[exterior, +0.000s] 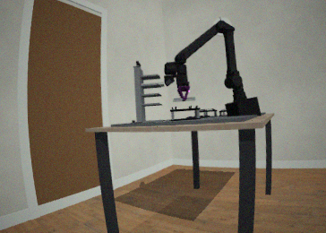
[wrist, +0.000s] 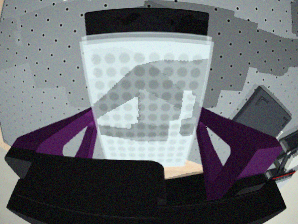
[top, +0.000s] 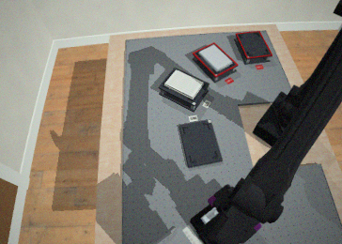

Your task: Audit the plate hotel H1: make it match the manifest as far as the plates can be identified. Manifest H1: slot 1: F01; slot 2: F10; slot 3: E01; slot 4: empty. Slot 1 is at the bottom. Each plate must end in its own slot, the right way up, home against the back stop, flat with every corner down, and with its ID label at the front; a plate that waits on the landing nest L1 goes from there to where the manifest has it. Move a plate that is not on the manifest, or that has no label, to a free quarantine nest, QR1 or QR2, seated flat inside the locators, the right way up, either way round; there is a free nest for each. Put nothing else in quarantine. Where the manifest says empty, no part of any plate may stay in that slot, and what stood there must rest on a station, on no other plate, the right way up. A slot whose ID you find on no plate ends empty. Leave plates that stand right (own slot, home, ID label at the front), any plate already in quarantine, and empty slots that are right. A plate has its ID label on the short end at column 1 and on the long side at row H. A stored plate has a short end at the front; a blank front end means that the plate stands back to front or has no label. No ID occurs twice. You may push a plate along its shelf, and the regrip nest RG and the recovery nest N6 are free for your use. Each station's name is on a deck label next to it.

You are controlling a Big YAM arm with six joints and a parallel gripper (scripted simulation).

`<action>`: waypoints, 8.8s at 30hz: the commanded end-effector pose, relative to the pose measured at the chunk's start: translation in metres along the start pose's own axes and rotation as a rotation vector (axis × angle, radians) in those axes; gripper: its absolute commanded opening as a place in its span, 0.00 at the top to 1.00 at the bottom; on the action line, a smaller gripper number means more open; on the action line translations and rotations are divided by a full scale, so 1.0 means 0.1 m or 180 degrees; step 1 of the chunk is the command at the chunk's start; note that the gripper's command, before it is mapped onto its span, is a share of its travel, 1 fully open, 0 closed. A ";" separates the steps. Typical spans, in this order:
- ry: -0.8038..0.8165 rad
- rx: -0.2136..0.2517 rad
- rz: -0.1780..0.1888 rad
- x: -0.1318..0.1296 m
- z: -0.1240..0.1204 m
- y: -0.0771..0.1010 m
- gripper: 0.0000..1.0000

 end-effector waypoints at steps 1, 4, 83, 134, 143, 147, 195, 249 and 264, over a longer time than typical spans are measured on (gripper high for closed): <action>-0.0010 -0.0228 0.0058 0.02 0.25 0.30 0.14; -0.0010 -0.0229 0.0058 0.03 0.25 0.33 0.14; -0.0761 -0.0070 0.0021 -0.47 -0.01 1.42 0.14; -0.1603 -0.0191 -0.0012 -2.03 0.16 1.53 0.14; -0.1601 -0.0198 -0.0025 -2.28 0.15 1.53 0.14; -0.1762 -0.0191 -0.0026 -2.36 0.01 1.52 0.14; -0.3210 -0.0184 -0.0058 -3.61 -0.75 1.53 0.14; -0.4472 -0.0040 -0.0019 -4.51 -2.07 1.31 0.14; -0.4839 -0.0093 -0.0058 -4.72 -2.46 1.37 0.14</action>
Point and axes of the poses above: the point where the finger pads meet when closed, its own y axis back along the fingers, its own x axis across the jaws, z = x × y, the point moved 3 cm from there along y, back along the fingers, and after that the axes turned 2 degrees about y, right-handed, at the moved point
